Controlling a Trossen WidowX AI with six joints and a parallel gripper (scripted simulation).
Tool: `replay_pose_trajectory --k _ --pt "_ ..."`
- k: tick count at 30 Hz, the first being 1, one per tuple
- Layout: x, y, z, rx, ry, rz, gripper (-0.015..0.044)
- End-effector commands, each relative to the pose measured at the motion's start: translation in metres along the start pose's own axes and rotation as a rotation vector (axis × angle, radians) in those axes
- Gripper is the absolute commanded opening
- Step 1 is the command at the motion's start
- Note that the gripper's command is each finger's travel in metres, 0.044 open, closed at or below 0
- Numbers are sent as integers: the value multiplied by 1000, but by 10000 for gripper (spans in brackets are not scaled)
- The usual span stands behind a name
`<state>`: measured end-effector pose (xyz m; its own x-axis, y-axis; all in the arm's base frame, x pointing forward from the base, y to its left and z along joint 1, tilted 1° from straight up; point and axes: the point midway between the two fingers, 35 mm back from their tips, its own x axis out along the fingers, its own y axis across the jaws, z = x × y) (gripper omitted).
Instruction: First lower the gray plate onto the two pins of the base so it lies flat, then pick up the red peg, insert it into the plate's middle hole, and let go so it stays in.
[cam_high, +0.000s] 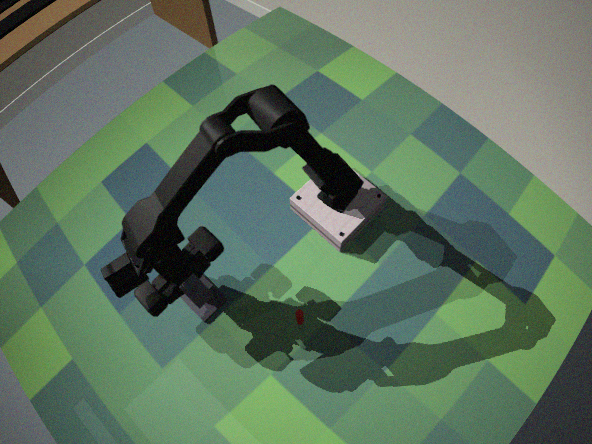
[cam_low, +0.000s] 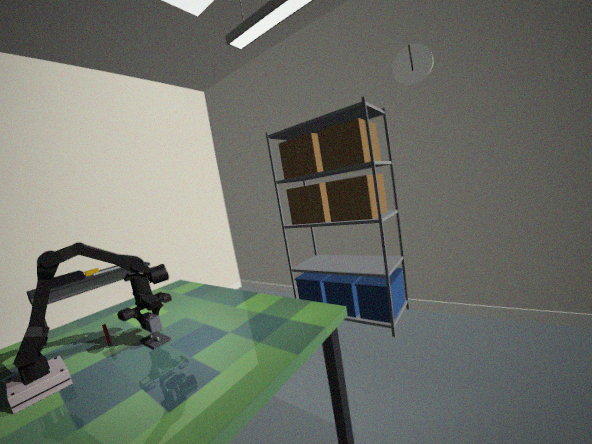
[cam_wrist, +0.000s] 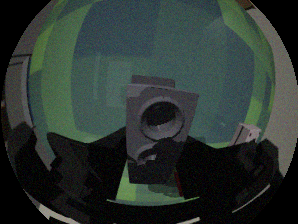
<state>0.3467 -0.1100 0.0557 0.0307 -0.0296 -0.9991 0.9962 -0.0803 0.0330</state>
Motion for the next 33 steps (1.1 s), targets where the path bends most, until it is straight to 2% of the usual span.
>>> replay_pose_trajectory --k 1,13,33 --pt "1 0 1 -4 -4 -1 0" --pt "2 0 2 -4 -4 -1 0" --pt "29 0 2 -4 -4 -1 0"
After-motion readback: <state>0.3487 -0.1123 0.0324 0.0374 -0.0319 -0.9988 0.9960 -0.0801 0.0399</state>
